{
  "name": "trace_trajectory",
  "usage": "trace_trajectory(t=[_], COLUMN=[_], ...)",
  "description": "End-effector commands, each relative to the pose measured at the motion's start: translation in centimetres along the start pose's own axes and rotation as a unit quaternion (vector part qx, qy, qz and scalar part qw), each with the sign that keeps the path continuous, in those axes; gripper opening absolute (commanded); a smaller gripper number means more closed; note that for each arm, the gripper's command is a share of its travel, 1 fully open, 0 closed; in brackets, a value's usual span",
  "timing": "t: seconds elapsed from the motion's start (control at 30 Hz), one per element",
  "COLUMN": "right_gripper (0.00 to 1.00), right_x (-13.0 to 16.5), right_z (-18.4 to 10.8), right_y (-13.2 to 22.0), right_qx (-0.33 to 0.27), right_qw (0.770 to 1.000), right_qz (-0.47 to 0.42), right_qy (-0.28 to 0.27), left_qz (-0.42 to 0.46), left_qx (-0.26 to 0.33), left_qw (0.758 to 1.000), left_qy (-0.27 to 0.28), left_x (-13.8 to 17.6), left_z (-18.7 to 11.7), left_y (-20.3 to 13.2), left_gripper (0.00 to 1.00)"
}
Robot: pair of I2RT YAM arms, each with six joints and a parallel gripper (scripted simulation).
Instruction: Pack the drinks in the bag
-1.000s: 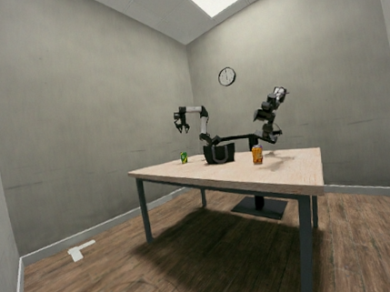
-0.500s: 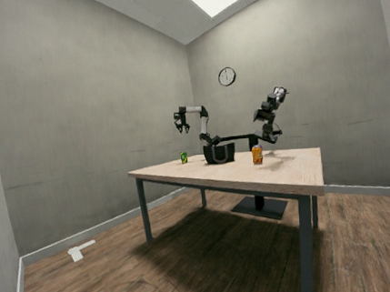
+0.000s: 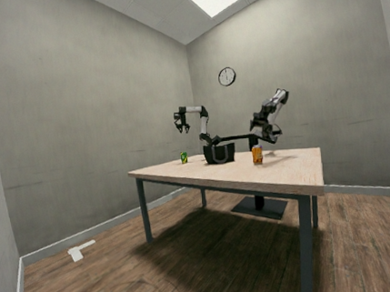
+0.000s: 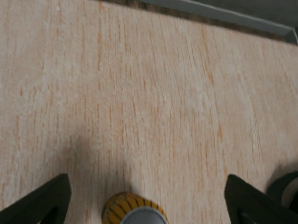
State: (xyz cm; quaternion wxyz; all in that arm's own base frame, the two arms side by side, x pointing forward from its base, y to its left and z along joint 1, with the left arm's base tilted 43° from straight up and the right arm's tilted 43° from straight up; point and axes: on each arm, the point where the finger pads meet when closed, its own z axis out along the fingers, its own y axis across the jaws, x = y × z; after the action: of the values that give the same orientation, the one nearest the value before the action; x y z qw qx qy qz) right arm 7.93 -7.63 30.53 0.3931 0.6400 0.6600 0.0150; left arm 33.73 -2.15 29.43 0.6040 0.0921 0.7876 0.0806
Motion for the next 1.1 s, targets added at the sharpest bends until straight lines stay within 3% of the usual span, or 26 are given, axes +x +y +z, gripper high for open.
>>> trace_trajectory(t=[0.0,0.1,0.2,0.47,0.97,1.07], right_gripper=[1.00,1.00,1.00,1.00,1.00,1.00], right_x=[-0.5,-0.5,-0.5,-0.5,-0.5,-0.5], right_z=[-0.9,-0.9,-0.9,-0.9,-0.9,-0.9], right_y=[0.3,0.3,0.3,0.3,0.3,0.3], right_qx=[-0.011,-0.011,-0.011,-0.011,-0.011,-0.011], right_qw=[1.000,1.000,1.000,1.000,1.000,1.000], right_qz=[0.001,0.001,0.001,0.001,0.001,0.001], right_qy=[-0.009,-0.009,-0.009,-0.009,-0.009,-0.009], left_qz=[0.074,0.123,0.139,0.287,0.307,0.298], left_qx=[-0.013,-0.007,-0.004,0.019,0.050,0.042], left_qw=[0.995,0.988,0.985,0.939,0.926,0.933], left_qy=[0.058,0.094,0.106,0.188,0.213,0.195], left_x=[4.3,7.6,8.7,17.2,20.7,19.5], left_z=[-1.7,-2.5,-2.8,-5.4,-6.0,-6.0], left_y=[-1.1,-2.0,-2.3,-3.6,-4.8,-4.7], left_gripper=[0.84,0.84,0.84,0.84,0.84,0.84])
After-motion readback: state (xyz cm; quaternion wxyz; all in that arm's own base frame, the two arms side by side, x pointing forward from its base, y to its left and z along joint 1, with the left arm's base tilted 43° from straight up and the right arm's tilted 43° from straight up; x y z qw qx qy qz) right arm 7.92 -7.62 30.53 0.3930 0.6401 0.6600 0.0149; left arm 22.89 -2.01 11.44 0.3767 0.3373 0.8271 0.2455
